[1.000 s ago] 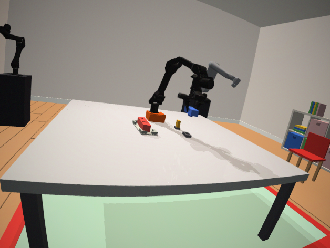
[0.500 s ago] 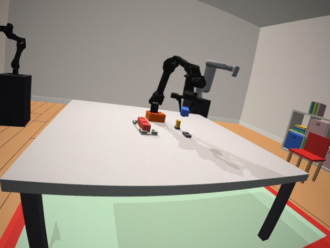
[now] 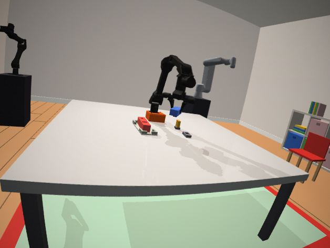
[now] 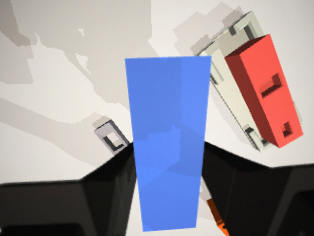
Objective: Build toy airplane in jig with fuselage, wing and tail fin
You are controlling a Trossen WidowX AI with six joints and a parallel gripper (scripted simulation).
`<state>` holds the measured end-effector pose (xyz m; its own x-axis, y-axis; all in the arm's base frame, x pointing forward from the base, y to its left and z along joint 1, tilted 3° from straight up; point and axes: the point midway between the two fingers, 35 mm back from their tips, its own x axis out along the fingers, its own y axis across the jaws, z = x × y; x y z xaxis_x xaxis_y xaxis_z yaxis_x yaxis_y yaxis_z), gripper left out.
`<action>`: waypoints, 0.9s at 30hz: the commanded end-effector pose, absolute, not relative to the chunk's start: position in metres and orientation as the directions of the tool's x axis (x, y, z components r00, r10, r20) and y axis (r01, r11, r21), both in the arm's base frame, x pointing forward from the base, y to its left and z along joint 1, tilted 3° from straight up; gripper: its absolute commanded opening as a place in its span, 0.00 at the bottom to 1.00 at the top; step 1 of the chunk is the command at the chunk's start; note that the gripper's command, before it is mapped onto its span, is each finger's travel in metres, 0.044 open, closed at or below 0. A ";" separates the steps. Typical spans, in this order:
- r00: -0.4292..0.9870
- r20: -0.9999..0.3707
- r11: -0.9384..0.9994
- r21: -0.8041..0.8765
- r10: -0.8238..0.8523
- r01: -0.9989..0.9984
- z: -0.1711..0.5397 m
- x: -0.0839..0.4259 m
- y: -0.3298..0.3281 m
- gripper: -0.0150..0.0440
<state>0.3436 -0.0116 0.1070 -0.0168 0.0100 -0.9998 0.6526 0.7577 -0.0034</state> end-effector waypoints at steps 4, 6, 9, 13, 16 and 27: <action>-0.019 -1.000 0.657 -0.012 0.004 0.753 0.102 0.335 -0.036 0.25; -0.019 -1.000 0.629 -0.012 0.004 0.777 0.101 0.333 -0.042 0.25; -0.019 -1.000 0.584 -0.014 0.003 0.811 0.100 0.330 -0.052 0.25; -0.019 -1.000 0.522 -0.015 0.002 0.853 0.097 0.325 -0.064 0.25; -0.019 -1.000 0.474 -0.016 0.001 0.880 0.096 0.322 -0.073 0.25; -0.018 -1.000 0.287 -0.017 -0.001 0.958 0.090 0.306 -0.103 0.25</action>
<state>0.3130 -0.0943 0.0924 -0.0148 0.0018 -0.9999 0.9353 0.3536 -0.0133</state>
